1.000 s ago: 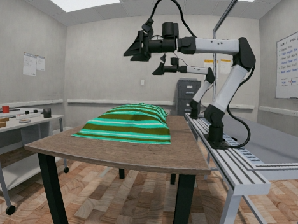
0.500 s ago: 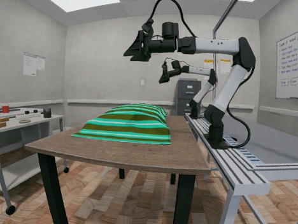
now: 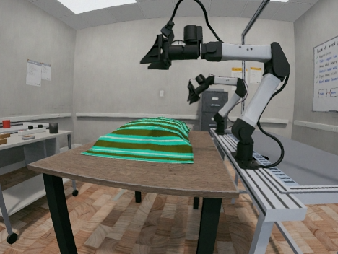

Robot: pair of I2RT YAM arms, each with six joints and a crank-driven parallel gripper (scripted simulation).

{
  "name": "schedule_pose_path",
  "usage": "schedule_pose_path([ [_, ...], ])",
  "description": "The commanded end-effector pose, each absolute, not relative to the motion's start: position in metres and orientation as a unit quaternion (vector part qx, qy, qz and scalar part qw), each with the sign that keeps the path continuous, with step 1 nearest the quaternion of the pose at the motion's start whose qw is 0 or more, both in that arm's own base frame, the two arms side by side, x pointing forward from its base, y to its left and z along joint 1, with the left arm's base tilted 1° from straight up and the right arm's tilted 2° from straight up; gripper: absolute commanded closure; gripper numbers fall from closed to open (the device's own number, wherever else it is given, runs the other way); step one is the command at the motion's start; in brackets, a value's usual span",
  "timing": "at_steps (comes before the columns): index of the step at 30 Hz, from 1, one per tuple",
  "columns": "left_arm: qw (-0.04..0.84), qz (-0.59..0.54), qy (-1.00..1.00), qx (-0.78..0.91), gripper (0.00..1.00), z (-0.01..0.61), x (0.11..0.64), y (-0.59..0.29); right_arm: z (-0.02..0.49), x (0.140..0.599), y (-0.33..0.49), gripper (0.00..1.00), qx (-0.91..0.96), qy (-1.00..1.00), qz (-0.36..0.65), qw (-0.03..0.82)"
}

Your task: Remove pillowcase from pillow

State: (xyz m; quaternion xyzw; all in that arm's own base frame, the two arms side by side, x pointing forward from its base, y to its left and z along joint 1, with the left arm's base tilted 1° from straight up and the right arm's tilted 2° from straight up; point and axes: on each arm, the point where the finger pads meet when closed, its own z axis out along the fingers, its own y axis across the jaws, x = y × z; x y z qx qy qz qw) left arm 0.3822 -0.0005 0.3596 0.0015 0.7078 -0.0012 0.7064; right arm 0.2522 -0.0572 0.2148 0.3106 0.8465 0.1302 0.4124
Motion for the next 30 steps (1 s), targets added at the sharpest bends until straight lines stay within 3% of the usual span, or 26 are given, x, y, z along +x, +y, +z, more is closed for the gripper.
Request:
schedule_pose_path([
  [1, 0.712, -0.001, 0.702, -0.004, 0.00, 0.370, 0.382, 0.001, 0.183, 0.226, -0.048, 0.54, 0.384, 0.844, 0.183, 0.328],
  [4, 0.712, -0.001, 0.702, -0.004, 0.00, 0.370, 0.382, 0.001, 0.182, 0.222, -0.048, 0.54, 0.399, 0.837, 0.187, 0.324],
  [12, 0.712, -0.001, 0.702, -0.004, 0.00, 0.370, 0.382, 0.001, 0.143, 0.198, -0.045, 0.54, 0.574, 0.740, 0.277, 0.216],
  [17, 0.712, -0.001, 0.702, -0.004, 0.00, 0.370, 0.382, 0.001, 0.122, 0.200, -0.065, 0.54, 0.620, 0.699, 0.281, 0.218],
  [22, 0.712, -0.001, 0.702, -0.004, 0.00, 0.370, 0.382, 0.001, 0.139, 0.204, -0.072, 0.54, 0.588, 0.724, 0.255, 0.255],
  [24, 0.712, -0.001, 0.702, -0.004, 0.00, 0.370, 0.382, 0.001, 0.112, 0.194, -0.062, 0.54, 0.613, 0.719, 0.258, 0.203],
  [30, 0.712, -0.001, 0.702, -0.004, 0.00, 0.370, 0.382, 0.001, 0.109, 0.201, -0.063, 0.54, 0.615, 0.716, 0.258, 0.207],
])
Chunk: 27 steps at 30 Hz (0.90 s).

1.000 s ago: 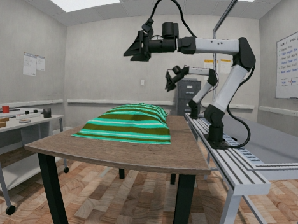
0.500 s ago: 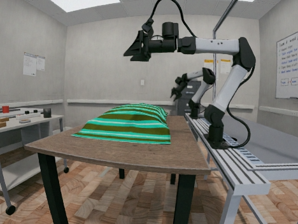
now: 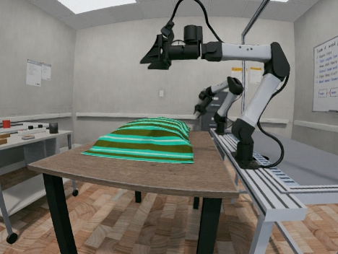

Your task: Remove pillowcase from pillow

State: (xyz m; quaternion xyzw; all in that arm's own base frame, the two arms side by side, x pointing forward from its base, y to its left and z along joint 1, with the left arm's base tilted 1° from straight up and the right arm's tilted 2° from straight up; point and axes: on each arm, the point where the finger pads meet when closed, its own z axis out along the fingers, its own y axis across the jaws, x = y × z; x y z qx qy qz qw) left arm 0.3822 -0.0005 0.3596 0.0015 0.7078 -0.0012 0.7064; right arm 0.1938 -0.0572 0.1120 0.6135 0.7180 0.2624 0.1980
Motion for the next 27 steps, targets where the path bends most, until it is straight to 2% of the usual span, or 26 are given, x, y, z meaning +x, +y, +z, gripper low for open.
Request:
schedule_pose_path([
  [1, 0.712, -0.001, 0.702, -0.004, 0.00, 0.370, 0.382, 0.001, 0.105, 0.200, -0.061, 0.54, 0.616, 0.716, 0.259, 0.203],
  [27, 0.712, -0.001, 0.702, -0.004, 0.00, 0.370, 0.382, 0.001, 0.079, 0.219, -0.055, 0.54, 0.619, 0.713, 0.260, 0.200],
])
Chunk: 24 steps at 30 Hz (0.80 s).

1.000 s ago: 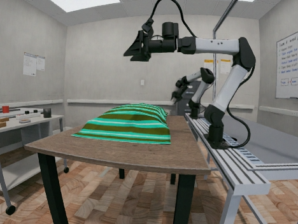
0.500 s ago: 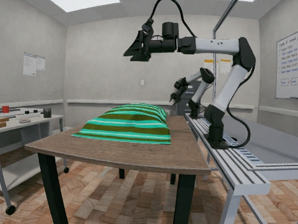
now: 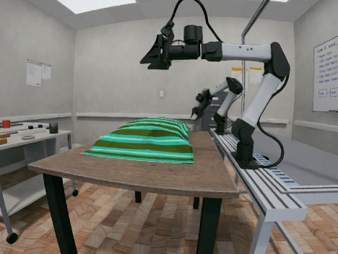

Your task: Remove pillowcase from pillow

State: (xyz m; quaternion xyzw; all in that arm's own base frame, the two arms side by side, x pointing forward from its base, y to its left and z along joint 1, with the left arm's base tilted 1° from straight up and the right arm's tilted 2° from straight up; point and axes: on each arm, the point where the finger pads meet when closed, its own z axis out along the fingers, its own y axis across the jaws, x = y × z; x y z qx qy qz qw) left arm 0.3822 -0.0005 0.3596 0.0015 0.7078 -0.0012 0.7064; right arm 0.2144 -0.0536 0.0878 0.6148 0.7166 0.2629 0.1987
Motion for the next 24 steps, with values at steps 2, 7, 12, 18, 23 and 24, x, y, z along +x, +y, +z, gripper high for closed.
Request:
schedule_pose_path([
  [2, 0.712, -0.001, 0.702, -0.004, 0.00, 0.370, 0.382, 0.001, 0.078, 0.222, -0.056, 0.54, 0.619, 0.713, 0.260, 0.203],
  [7, 0.712, -0.001, 0.702, -0.004, 0.00, 0.370, 0.382, 0.001, 0.073, 0.226, -0.055, 0.54, 0.619, 0.713, 0.260, 0.202],
  [12, 0.712, -0.001, 0.702, -0.004, 0.00, 0.370, 0.382, 0.001, 0.070, 0.232, -0.055, 0.54, 0.617, 0.713, 0.260, 0.207],
  [18, 0.712, -0.001, 0.702, -0.004, 0.00, 0.370, 0.382, 0.001, 0.062, 0.234, -0.053, 0.54, 0.619, 0.713, 0.260, 0.201],
  [23, 0.712, -0.001, 0.702, -0.004, 0.00, 0.370, 0.382, 0.001, 0.057, 0.238, -0.052, 0.54, 0.619, 0.713, 0.260, 0.201],
  [24, 0.712, -0.001, 0.702, -0.004, 0.00, 0.370, 0.382, 0.001, 0.055, 0.239, -0.051, 0.54, 0.620, 0.713, 0.260, 0.201],
])
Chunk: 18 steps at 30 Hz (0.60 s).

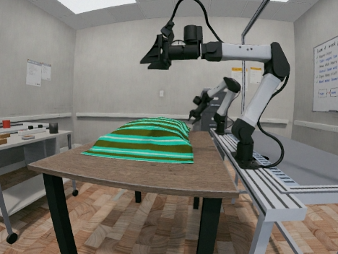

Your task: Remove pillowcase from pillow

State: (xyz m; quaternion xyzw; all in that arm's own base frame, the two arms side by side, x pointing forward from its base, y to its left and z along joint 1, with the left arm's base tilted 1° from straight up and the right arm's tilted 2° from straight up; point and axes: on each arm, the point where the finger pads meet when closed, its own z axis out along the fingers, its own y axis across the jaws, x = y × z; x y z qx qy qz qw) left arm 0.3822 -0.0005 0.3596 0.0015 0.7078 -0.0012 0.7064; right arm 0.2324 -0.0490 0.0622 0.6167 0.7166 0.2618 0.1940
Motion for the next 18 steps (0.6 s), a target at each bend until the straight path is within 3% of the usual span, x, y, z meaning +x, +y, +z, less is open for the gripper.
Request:
schedule_pose_path([
  [1, 0.712, -0.001, 0.702, -0.004, 0.00, 0.370, 0.382, 0.001, 0.054, 0.240, -0.051, 0.54, 0.620, 0.713, 0.259, 0.201],
  [18, 0.712, -0.001, 0.702, -0.004, 0.00, 0.370, 0.382, 0.001, 0.037, 0.253, -0.048, 0.54, 0.620, 0.713, 0.259, 0.200],
])
